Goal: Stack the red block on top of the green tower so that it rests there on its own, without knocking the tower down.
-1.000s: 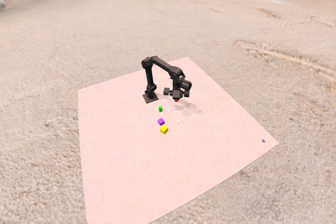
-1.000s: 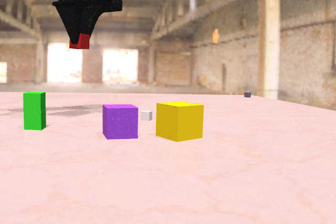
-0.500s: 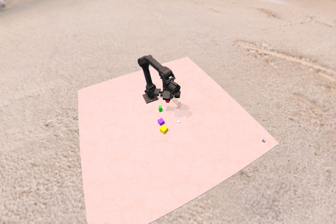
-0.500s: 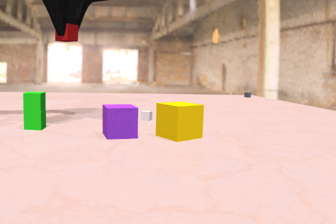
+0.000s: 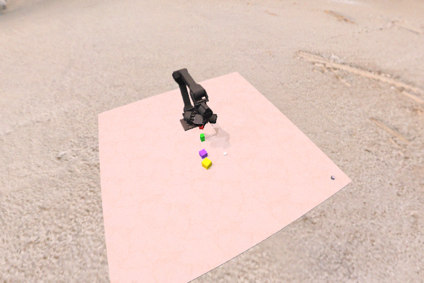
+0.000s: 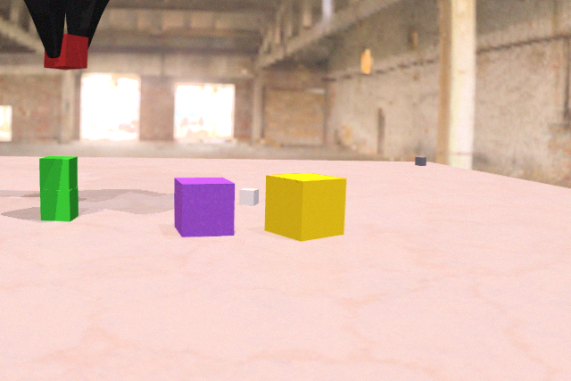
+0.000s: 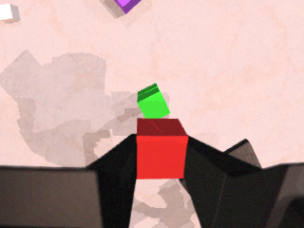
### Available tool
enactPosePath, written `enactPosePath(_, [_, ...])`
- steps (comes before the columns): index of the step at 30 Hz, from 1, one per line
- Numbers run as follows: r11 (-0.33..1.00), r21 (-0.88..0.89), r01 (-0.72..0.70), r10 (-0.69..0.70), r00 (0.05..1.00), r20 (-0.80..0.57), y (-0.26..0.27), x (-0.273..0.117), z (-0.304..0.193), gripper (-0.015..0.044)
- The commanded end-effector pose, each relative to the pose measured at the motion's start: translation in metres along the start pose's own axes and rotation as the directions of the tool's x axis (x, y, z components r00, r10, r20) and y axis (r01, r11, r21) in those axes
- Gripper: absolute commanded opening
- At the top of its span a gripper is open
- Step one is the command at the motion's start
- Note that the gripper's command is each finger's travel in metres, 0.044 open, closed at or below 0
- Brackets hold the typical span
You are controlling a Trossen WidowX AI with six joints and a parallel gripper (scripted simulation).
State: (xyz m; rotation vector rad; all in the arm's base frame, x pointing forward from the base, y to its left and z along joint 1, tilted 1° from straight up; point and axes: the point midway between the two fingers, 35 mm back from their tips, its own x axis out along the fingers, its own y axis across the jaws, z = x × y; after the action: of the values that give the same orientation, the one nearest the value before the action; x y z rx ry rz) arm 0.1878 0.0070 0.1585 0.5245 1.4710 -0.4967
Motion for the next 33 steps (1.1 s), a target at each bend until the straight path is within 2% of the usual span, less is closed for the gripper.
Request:
enactPosePath(1, [1.000, -0.004, 0.004, -0.004, 1.000, -0.010, -0.005, 0.005, -0.002, 0.0000])
enactPosePath(24, [1.000, -0.004, 0.004, -0.004, 1.000, -0.010, -0.005, 0.069, -0.003, 0.0000])
enactPosePath(33, [1.000, -0.004, 0.004, -0.004, 1.000, -0.010, -0.005, 0.071, -0.003, 0.0000])
